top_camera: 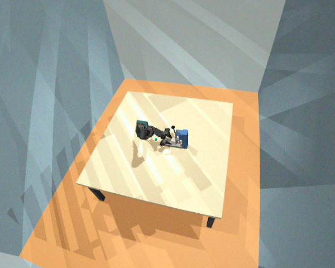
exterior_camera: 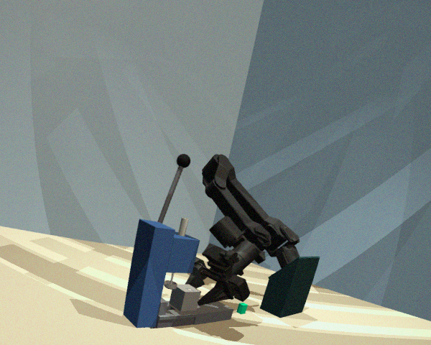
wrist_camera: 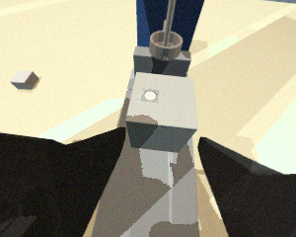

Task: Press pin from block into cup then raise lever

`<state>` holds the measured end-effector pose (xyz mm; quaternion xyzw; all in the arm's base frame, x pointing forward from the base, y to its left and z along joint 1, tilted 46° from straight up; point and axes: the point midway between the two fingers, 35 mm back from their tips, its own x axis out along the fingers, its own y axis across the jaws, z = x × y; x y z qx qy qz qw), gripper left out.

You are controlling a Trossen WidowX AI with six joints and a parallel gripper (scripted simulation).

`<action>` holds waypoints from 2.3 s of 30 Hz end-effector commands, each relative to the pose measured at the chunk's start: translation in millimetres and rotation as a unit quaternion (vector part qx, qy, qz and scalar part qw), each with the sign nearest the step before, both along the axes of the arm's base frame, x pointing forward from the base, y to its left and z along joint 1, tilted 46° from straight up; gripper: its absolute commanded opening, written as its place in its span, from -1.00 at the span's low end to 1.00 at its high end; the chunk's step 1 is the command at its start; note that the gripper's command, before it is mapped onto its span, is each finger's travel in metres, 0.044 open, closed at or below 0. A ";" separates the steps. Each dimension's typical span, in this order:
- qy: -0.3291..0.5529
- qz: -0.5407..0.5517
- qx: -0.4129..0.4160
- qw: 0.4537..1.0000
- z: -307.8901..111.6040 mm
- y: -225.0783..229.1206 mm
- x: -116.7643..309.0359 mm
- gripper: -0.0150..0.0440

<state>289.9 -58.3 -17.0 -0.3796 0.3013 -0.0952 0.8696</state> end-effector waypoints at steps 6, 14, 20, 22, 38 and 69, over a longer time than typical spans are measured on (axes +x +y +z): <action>0.001 0.007 -0.002 1.000 0.4 -3.0 5.3 0.53; 0.001 0.007 -0.002 1.000 7.1 -9.4 6.3 0.53; 0.000 0.008 -0.002 1.000 7.6 -9.9 7.5 0.53; 0.000 0.008 -0.002 1.000 7.7 -10.0 7.6 0.53; 0.001 0.008 -0.001 1.000 3.4 -6.7 7.6 0.53; -0.001 0.009 -0.002 1.000 5.7 -8.0 8.6 0.53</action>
